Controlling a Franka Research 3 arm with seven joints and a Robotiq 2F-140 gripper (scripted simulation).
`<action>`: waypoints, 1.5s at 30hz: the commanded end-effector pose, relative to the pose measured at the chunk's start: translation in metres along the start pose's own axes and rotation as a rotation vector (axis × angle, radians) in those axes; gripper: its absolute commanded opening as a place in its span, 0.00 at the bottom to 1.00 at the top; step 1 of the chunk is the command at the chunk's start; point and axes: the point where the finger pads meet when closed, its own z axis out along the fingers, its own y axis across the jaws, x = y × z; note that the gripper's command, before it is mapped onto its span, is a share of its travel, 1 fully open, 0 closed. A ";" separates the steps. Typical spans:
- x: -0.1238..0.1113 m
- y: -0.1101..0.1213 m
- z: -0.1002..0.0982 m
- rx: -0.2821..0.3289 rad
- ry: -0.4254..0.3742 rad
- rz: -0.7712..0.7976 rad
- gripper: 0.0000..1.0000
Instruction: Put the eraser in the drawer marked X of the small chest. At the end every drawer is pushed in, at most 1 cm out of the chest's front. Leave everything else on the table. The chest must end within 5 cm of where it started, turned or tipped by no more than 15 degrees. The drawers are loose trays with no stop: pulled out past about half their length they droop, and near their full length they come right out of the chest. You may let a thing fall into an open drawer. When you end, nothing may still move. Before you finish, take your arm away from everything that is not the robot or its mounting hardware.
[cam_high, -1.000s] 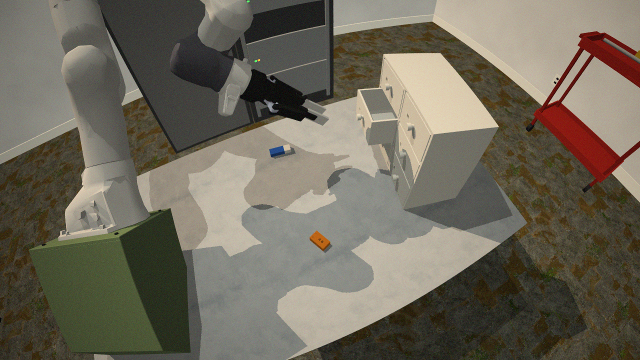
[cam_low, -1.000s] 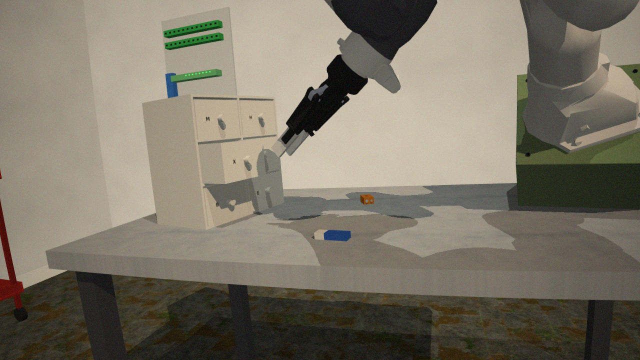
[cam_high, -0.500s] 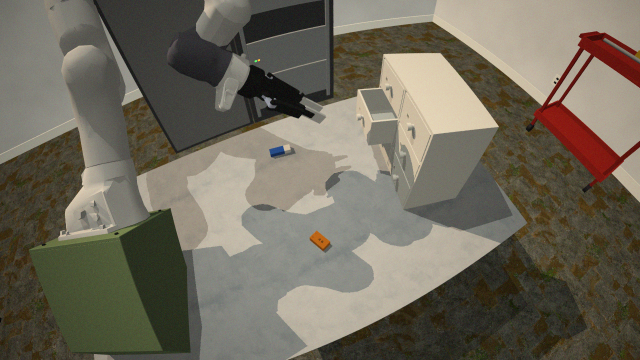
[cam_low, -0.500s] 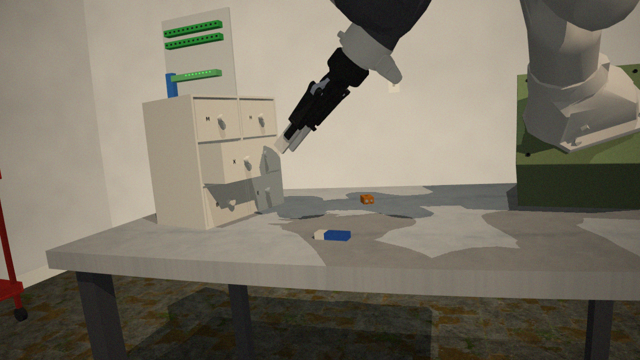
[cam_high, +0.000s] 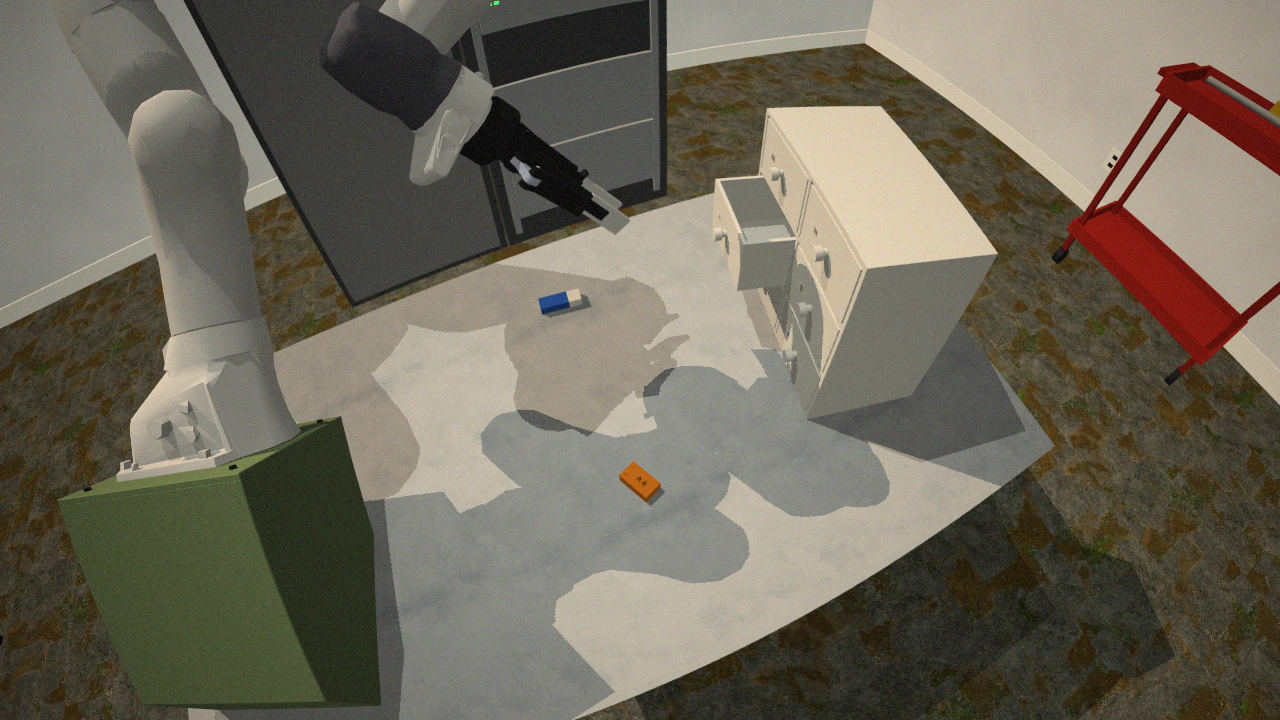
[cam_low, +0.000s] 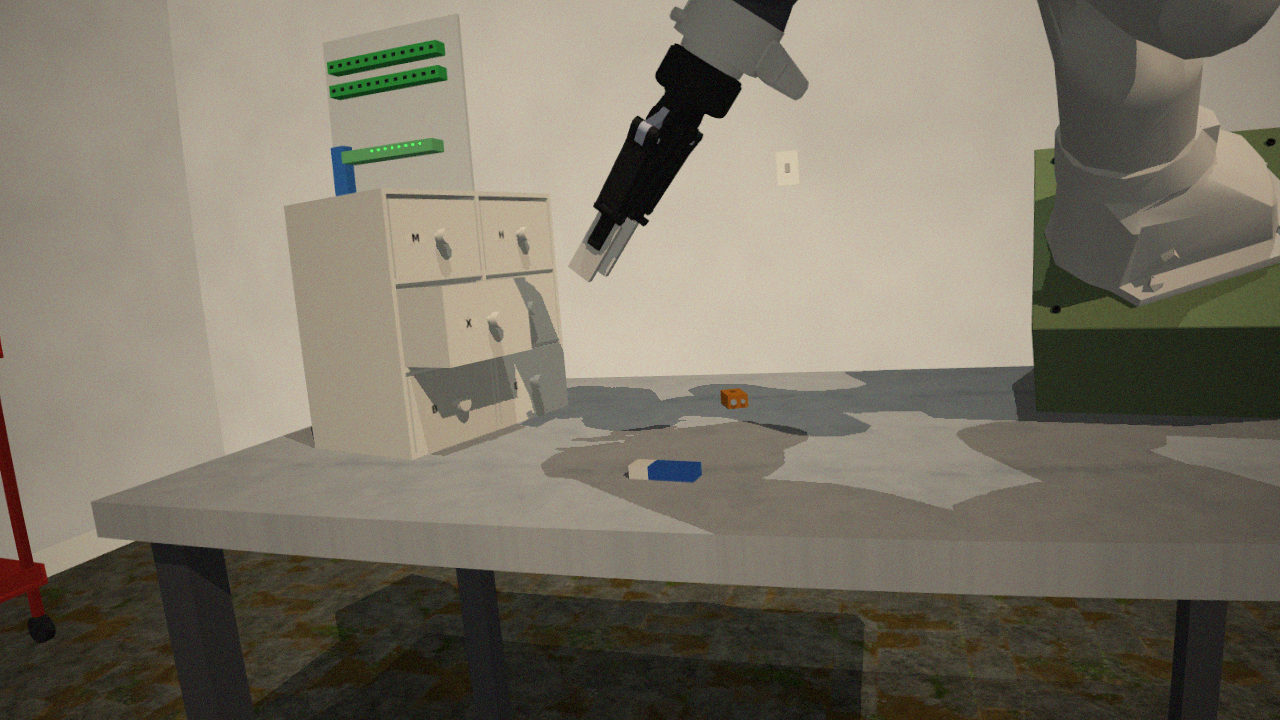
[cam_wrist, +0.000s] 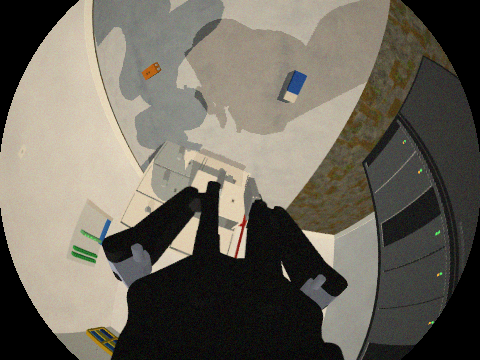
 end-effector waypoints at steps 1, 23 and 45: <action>0.005 -0.004 -0.008 0.002 0.144 0.148 0.20; 0.015 -0.002 -0.093 -0.030 0.515 0.036 0.20; 0.015 -0.002 -0.097 -0.038 0.686 0.146 0.20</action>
